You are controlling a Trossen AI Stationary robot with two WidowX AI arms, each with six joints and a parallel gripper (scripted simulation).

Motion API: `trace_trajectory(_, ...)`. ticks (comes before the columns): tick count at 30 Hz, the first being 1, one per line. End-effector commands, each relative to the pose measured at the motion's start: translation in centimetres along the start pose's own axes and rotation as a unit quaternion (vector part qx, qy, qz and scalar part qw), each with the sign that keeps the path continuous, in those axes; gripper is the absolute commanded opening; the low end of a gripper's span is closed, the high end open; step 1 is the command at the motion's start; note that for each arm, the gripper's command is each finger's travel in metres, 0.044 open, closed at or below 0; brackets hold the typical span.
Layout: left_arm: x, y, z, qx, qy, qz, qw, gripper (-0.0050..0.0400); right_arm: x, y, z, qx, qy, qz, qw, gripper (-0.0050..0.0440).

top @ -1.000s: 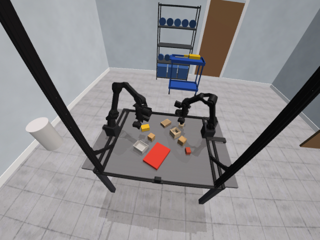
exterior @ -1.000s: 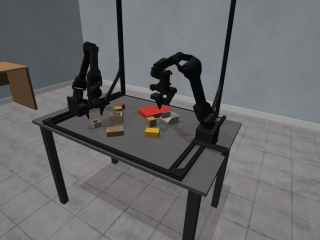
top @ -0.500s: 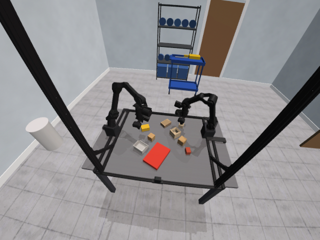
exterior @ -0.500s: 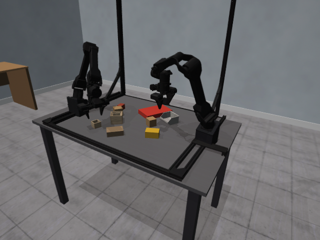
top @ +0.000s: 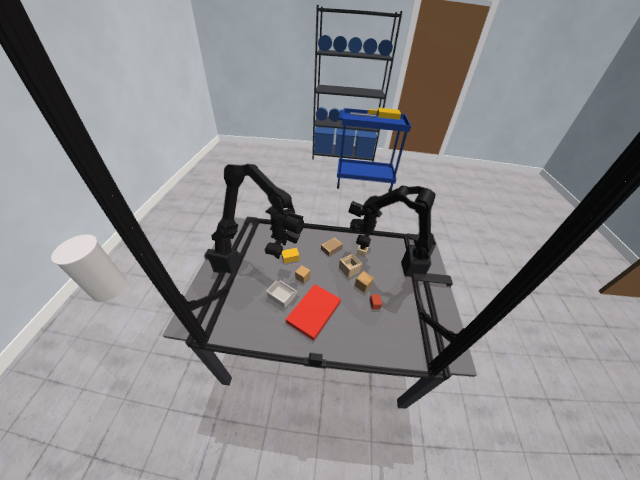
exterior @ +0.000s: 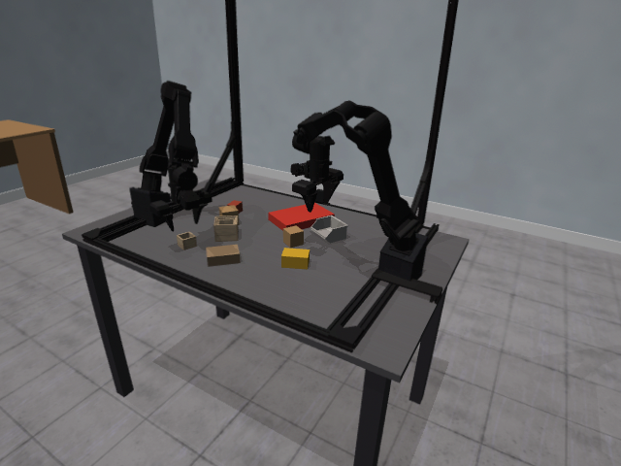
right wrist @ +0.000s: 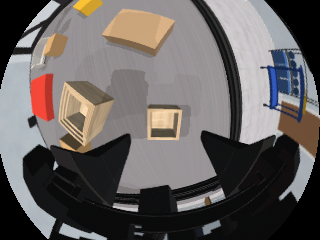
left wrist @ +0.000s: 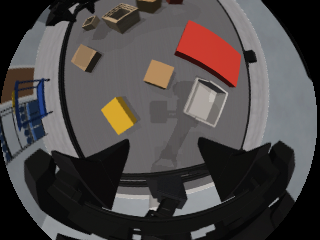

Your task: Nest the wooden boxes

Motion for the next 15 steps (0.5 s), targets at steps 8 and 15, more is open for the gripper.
trace_trajectory(8,0.01,0.0,0.02,0.0,0.0,0.0,1.0,0.04,-0.01,0.0,0.02,-0.269,-0.001,0.0,0.963,0.04)
trace_trajectory(15,0.01,0.0,0.02,0.0,0.0,0.0,1.0,0.04,-0.02,-0.01,0.03,-0.419,-0.001,-0.001,0.908,0.04)
Point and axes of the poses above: on each arm, the point midway between the two fingers, 35 mm back from their tips, its own x axis out along the fingers, its own z axis across the jaws, y = z × x, the point moved 10 cm from there along -x, back along the fingers, and after that the axes turned 14 degrees about x, right-handed, at the moved point
